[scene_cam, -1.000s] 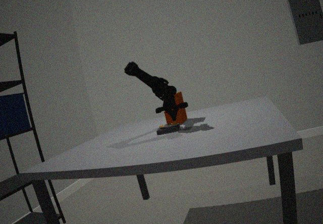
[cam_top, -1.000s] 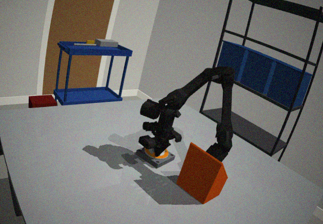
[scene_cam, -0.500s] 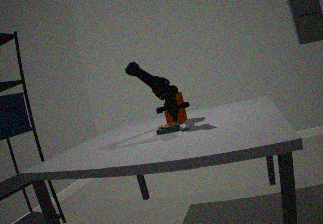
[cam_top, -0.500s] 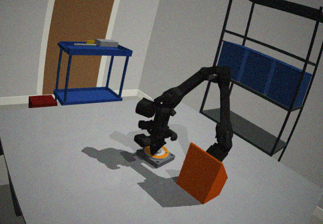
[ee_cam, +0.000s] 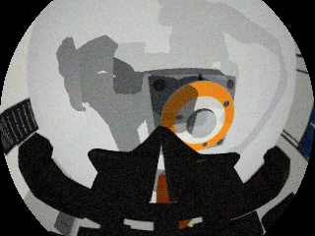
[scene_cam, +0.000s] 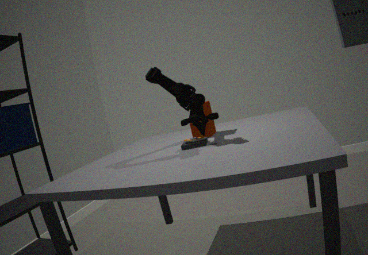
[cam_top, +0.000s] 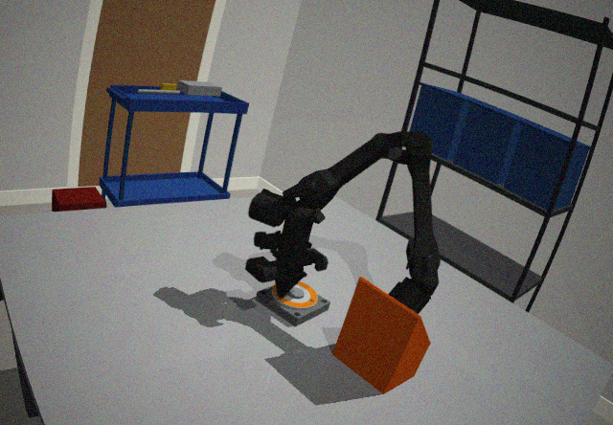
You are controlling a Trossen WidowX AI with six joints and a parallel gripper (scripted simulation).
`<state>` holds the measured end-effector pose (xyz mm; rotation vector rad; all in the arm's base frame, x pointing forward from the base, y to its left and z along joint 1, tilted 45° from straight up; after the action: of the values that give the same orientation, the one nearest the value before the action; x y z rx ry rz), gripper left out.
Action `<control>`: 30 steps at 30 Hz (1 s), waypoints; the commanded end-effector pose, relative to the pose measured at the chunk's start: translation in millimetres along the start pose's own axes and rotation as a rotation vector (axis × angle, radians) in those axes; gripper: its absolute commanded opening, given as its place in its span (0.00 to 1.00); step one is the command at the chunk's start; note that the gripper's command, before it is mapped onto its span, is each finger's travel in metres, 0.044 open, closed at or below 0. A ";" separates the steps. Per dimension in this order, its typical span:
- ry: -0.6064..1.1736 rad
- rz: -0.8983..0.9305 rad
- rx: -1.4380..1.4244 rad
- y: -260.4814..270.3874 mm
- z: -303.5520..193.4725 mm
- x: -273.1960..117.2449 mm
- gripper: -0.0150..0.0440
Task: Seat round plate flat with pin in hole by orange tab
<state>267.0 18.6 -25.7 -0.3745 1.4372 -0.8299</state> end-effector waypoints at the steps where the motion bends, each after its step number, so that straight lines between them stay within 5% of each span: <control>1: -0.003 -0.004 0.000 1.3 6.9 -0.1 0.25; 30: -0.005 -0.005 0.001 -9.4 46.7 -4.5 0.25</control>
<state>304.8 7.3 -13.6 -0.3760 1.4365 -0.8287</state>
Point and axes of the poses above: the point midway between the two fingers, 35 mm back from their tips, its own x axis out along the fingers, its own y axis across the jaws, z = x × y, the point moved 9 cm from there along -x, back along the fingers, and after that the axes turned 9 degrees about x, right-handed, at the moved point
